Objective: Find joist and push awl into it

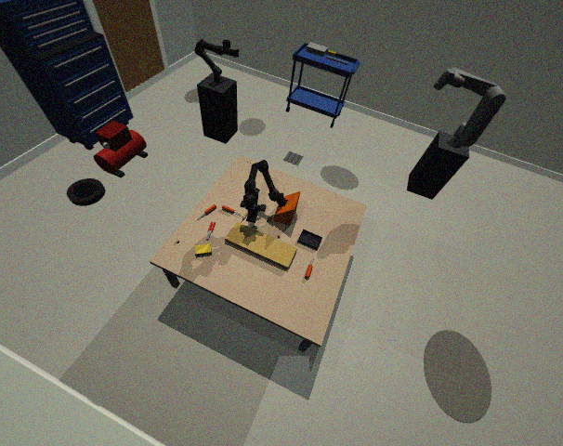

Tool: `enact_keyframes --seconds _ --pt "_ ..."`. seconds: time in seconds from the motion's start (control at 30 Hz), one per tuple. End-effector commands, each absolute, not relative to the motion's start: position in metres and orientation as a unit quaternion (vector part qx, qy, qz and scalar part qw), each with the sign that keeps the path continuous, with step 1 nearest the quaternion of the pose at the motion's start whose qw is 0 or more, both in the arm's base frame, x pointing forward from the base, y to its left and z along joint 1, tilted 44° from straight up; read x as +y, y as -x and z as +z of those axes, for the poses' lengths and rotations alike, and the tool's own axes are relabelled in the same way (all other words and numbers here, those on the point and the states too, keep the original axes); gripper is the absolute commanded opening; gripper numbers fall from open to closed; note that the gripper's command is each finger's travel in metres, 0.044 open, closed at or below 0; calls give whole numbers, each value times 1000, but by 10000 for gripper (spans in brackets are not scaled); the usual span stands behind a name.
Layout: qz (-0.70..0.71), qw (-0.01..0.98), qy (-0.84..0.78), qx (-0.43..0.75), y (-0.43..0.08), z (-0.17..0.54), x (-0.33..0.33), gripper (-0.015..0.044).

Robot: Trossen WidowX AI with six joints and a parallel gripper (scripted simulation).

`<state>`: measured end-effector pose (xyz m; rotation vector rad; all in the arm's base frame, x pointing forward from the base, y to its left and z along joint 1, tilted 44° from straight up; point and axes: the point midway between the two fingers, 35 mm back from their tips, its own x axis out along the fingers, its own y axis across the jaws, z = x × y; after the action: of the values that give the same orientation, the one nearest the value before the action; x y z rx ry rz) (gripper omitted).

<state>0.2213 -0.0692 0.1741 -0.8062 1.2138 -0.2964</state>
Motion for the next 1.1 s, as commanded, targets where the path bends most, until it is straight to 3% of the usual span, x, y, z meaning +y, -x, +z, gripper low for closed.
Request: enact_keyframes --seconds 0.0,0.77,1.07 --pt "-153 743 355 546 -243 187 -72 0" --pt "-227 771 297 515 -350 222 -96 0" --pt "-230 772 295 514 -354 220 -100 0"
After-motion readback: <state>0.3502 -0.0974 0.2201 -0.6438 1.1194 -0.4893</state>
